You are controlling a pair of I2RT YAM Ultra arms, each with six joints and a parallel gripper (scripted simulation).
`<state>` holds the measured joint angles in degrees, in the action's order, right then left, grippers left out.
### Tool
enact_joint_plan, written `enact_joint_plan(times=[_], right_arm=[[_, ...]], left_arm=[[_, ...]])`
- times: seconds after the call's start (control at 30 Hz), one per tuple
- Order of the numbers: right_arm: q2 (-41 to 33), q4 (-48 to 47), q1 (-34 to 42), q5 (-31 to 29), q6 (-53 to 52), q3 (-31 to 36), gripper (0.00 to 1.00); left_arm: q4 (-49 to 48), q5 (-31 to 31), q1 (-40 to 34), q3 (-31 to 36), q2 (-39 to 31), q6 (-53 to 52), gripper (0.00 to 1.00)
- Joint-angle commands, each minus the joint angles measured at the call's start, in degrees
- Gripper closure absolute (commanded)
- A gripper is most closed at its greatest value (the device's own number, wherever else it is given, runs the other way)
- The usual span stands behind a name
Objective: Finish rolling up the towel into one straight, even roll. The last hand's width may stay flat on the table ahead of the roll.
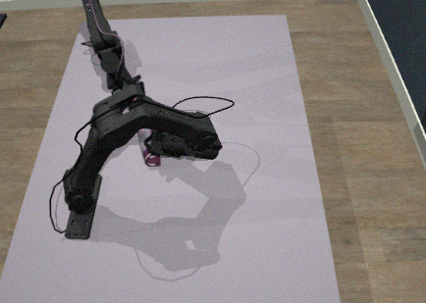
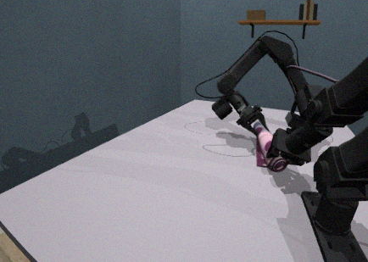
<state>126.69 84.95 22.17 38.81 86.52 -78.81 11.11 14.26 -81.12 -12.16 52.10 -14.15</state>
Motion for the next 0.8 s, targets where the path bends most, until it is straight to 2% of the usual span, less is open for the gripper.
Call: enact_joint_plan(times=[0.0,0.53,0.77], right_arm=[[1.12,-0.49,0.78,-0.24,0.41,-0.49,0.61],[1.12,-0.5,0.78,-0.24,0.41,-0.49,0.61],[0.49,0.46,0.79,-0.23,0.4,-0.82,0.4]], left_arm=[[-1.58,0.12,0.2,-2.01,0.54,0.05,0.51],[-1.64,0.12,0.2,-2.01,0.59,0.04,0.55],[-1.69,0.11,0.21,-2.01,0.65,0.04,0.55]])
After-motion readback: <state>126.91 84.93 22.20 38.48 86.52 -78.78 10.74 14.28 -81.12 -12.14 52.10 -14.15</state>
